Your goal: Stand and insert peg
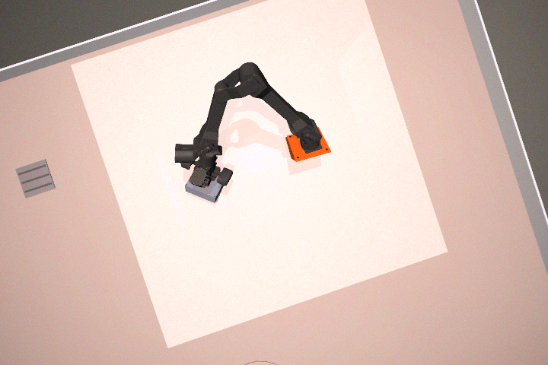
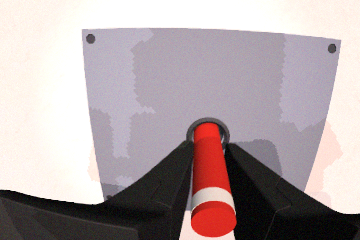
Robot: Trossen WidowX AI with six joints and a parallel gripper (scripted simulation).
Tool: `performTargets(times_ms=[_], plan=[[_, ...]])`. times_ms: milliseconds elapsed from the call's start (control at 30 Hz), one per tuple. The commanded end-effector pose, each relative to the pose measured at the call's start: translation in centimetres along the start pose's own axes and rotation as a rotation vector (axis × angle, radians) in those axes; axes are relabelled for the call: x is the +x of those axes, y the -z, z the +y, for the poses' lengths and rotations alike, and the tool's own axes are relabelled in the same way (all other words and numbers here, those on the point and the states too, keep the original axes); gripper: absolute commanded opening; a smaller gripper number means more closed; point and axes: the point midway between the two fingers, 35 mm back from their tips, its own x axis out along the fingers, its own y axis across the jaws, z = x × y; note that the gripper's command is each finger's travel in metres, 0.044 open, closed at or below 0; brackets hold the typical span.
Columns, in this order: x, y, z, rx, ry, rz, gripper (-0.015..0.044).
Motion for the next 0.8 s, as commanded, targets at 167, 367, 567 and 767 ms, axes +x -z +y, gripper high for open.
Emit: performTargets(times_ms=[167,367,567,767], plan=[[0.0,0.0,0.0,0.0,0.001,0.0,0.0289],[-0.4,0.0,-0.1,0.0,0.001,-0.001,0.044],[-1.3,-0.1,-0.1,-0.001,0.0,-0.002,0.044],[-2.2,-0.1,-0.2,-0.002,0.0,-0.003,0.044]])
